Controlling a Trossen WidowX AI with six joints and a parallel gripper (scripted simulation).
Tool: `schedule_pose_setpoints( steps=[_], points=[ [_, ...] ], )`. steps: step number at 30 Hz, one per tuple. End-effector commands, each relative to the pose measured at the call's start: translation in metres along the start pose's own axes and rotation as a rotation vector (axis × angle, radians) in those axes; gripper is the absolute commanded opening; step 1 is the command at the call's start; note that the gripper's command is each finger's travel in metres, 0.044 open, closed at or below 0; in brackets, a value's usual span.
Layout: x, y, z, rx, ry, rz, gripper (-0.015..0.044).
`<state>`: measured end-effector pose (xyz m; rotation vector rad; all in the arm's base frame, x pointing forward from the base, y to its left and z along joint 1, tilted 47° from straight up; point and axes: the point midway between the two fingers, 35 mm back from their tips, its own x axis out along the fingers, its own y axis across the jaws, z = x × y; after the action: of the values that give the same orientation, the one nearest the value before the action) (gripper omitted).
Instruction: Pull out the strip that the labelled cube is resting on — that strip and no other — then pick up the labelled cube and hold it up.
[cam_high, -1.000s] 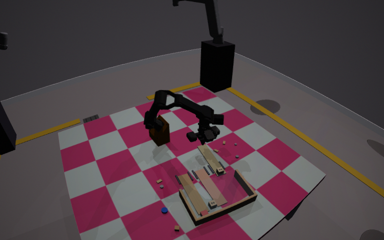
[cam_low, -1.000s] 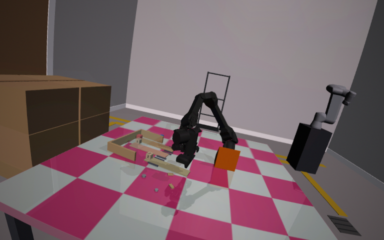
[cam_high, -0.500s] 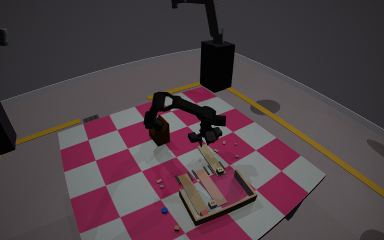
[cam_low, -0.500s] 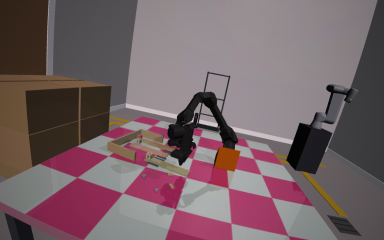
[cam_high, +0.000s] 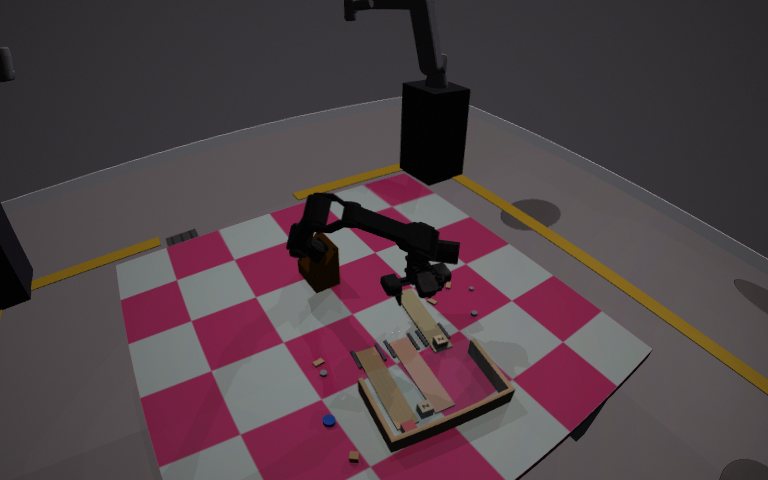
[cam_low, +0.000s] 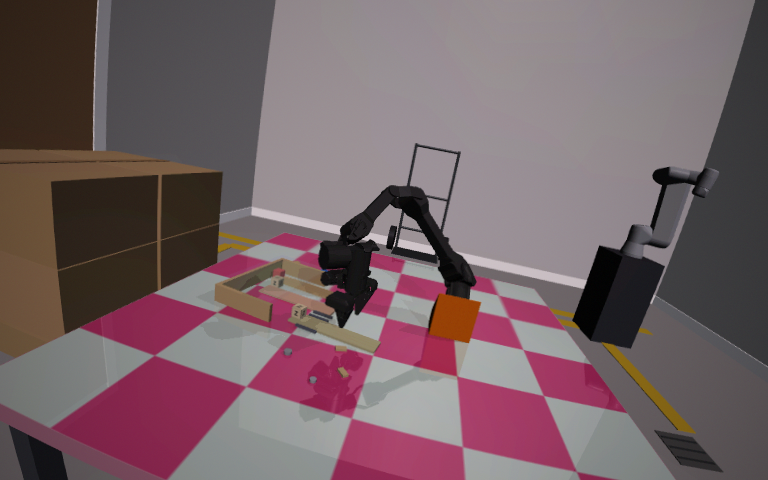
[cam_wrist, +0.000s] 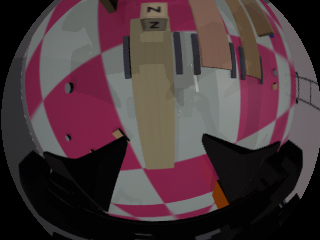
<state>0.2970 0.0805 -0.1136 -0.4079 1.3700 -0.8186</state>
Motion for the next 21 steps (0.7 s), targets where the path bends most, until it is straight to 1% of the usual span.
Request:
schedule_pose_setpoints(
  steps=[1,21],
  points=[
    [-0.003,0.001,0.017,0.0,-0.008,0.002,0.044],
    [-0.01,0.002,0.074,0.001,-0.009,0.001,0.044]
  ],
)
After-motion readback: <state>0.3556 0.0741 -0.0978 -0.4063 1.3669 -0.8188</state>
